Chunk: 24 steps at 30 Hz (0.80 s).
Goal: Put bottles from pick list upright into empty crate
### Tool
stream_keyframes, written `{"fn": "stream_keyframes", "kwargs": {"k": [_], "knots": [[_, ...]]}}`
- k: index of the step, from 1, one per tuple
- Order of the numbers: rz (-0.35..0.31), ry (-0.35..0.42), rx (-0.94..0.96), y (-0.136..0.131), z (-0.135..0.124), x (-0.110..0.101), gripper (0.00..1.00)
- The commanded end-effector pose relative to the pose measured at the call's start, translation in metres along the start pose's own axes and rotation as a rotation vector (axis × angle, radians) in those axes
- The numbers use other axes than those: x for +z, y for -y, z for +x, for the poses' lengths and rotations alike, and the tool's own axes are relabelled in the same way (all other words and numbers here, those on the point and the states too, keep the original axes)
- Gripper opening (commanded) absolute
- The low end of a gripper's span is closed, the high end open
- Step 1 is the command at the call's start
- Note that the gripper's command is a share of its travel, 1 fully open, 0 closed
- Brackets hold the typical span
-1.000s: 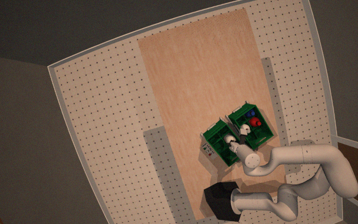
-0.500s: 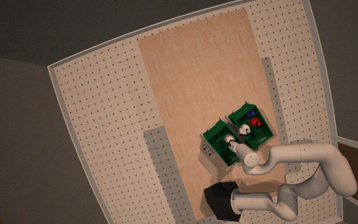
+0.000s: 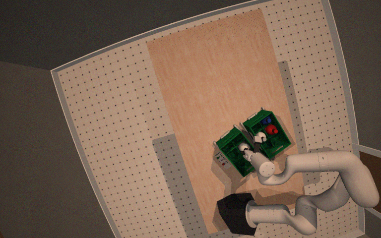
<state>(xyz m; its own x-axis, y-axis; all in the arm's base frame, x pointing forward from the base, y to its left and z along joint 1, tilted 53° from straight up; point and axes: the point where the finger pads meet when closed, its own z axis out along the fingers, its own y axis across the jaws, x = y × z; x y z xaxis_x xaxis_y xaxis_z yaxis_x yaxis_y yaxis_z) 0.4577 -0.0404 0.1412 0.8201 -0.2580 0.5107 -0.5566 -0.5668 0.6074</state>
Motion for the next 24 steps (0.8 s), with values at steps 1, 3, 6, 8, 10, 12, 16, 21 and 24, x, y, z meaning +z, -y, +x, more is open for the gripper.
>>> {"fn": "stream_keyframes", "kwargs": {"k": [1, 3, 6, 8, 10, 12, 16, 21, 24], "knots": [[0.001, -0.001, 0.001, 0.0, 0.0, 0.001, 0.0], [0.001, -0.001, 0.001, 0.0, 0.0, 0.002, 0.0], [0.001, -0.001, 0.001, 0.0, 0.0, 0.004, 0.0], [0.001, -0.001, 0.001, 0.0, 0.0, 0.005, 0.0], [0.001, -0.001, 0.001, 0.0, 0.0, 0.006, 0.0], [0.001, -0.001, 0.001, 0.0, 0.0, 0.007, 0.0], [0.001, -0.001, 0.001, 0.0, 0.0, 0.008, 0.0], [0.001, -0.001, 0.001, 0.0, 0.0, 0.01, 0.0], [0.001, -0.001, 0.001, 0.0, 0.0, 0.012, 0.0]]}}
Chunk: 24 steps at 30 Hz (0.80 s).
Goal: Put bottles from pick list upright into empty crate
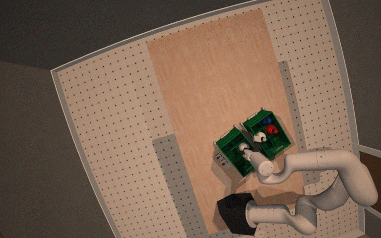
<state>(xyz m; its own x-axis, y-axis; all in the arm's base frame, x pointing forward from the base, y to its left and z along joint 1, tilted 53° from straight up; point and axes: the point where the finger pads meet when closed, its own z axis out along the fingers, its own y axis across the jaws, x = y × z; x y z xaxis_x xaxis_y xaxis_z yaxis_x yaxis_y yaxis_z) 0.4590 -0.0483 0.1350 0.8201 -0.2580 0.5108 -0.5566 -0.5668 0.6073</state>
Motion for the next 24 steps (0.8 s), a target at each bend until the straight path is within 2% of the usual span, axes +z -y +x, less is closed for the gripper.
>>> {"fn": "stream_keyframes", "kwargs": {"k": [1, 24], "knots": [[0.001, -0.001, 0.001, 0.0, 0.0, 0.002, 0.0], [0.001, -0.001, 0.0, 0.0, 0.0, 0.012, 0.0]]}}
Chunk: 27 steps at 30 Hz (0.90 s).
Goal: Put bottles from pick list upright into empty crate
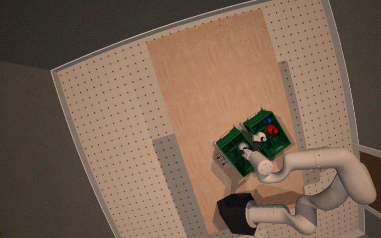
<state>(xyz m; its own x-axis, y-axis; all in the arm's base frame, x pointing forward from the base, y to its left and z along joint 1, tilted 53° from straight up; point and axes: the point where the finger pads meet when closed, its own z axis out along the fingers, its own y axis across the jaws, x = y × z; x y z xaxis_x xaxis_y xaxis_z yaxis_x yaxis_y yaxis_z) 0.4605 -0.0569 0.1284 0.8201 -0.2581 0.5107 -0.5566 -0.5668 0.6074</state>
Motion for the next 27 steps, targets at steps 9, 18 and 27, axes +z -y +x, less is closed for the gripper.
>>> {"fn": "stream_keyframes", "kwargs": {"k": [9, 18, 27], "knots": [[0.001, -0.001, 0.001, 0.0004, 0.0004, 0.0016, 0.0], [0.001, -0.001, 0.001, 0.0004, 0.0004, 0.0049, 0.65], [0.001, -0.001, 0.001, 0.0004, 0.0004, 0.005, 0.65]]}}
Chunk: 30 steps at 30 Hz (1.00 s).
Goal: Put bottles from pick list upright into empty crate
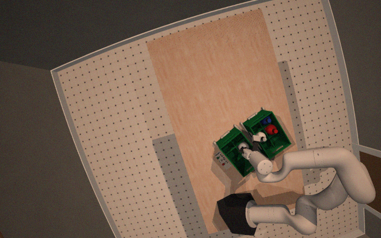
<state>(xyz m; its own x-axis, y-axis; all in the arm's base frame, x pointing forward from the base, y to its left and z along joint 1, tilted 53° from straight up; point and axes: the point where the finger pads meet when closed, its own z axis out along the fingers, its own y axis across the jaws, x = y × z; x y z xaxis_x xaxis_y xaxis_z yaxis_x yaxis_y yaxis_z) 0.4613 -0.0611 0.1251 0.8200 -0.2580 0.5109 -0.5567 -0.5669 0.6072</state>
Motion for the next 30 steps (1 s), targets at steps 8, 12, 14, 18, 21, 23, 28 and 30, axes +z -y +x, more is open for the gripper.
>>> {"fn": "stream_keyframes", "kwargs": {"k": [8, 12, 14, 18, 21, 23, 28, 30], "knots": [[0.001, -0.001, 0.0, 0.0, 0.0, 0.0, 0.65], [0.001, -0.001, 0.0, 0.0, 0.0, 0.0, 0.65], [0.001, -0.001, 0.0, 0.0, 0.0, 0.0, 0.65], [0.001, -0.001, 0.0, 0.0, 0.0, 0.0, 0.65], [0.001, -0.001, 0.0, 0.0, 0.0, -0.008, 0.65], [0.001, -0.001, 0.0, 0.0, 0.0, -0.014, 0.65], [0.001, -0.001, 0.0, 0.0, 0.0, -0.022, 0.65], [0.001, -0.001, 0.0, 0.0, 0.0, -0.027, 0.65]]}}
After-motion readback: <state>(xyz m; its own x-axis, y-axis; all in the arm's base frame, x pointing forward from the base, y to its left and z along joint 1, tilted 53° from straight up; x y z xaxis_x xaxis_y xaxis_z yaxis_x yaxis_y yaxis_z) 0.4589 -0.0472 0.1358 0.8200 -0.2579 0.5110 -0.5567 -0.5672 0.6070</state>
